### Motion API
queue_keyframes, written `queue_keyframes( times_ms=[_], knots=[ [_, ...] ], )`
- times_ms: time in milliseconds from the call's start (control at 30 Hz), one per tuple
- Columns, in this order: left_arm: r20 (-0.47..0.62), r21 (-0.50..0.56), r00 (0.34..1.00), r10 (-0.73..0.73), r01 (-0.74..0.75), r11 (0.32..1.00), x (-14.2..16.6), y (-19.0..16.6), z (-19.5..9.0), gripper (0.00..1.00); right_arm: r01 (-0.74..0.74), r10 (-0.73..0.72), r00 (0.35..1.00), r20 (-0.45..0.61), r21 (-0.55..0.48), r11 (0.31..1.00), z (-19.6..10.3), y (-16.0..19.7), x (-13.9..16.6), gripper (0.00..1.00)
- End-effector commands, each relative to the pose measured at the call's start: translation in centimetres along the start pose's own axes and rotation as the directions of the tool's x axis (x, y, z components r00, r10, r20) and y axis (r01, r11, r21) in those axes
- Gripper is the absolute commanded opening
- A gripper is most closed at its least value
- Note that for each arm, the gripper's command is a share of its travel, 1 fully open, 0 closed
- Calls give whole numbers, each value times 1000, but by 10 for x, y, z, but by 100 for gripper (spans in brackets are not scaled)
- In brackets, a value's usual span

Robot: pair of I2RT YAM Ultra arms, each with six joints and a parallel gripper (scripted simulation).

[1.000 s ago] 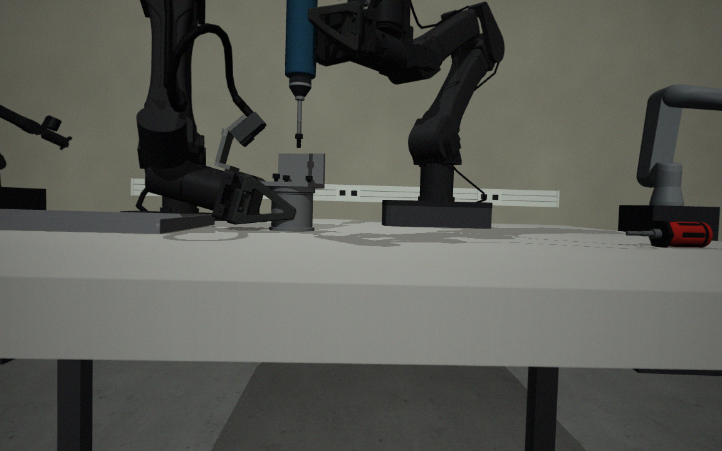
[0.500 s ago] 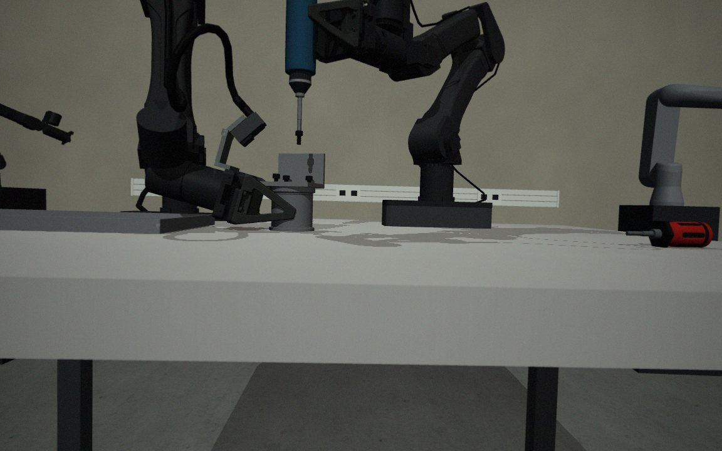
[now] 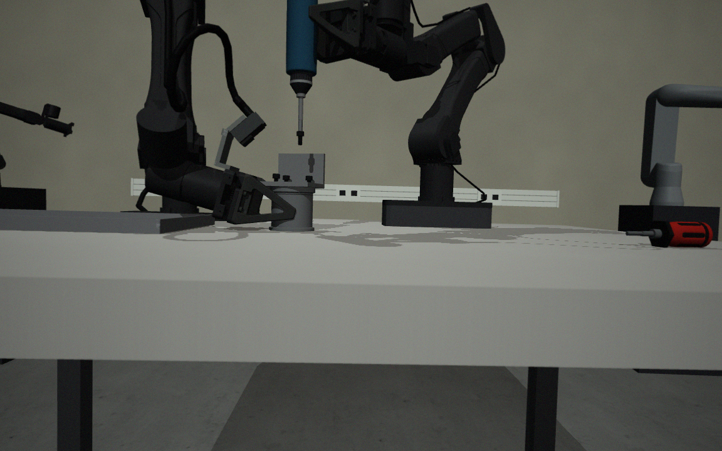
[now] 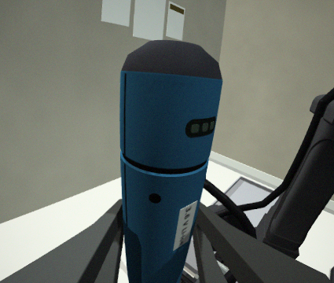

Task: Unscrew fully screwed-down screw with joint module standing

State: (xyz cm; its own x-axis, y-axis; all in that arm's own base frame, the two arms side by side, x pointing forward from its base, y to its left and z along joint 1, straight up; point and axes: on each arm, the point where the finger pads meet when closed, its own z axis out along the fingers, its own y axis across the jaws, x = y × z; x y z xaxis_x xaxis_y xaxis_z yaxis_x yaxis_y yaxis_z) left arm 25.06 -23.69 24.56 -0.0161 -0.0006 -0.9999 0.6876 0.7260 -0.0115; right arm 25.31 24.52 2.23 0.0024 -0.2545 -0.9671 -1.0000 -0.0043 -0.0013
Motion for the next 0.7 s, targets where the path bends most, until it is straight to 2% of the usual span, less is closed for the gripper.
queue_keyframes(
  times_ms=[0, 667],
  knots=[
    [159, -13, 987, 8, -6, 1000, -58, 4, 1, 42, 19, -19, 1000, 14, -20, 1000, 2, 4, -7, 59],
    [173, -15, 985, 10, -8, 1000, -63, 4, -1, 42, 19, -19, 1000, 14, -20, 1000, 2, 4, -7, 59]
  ],
)
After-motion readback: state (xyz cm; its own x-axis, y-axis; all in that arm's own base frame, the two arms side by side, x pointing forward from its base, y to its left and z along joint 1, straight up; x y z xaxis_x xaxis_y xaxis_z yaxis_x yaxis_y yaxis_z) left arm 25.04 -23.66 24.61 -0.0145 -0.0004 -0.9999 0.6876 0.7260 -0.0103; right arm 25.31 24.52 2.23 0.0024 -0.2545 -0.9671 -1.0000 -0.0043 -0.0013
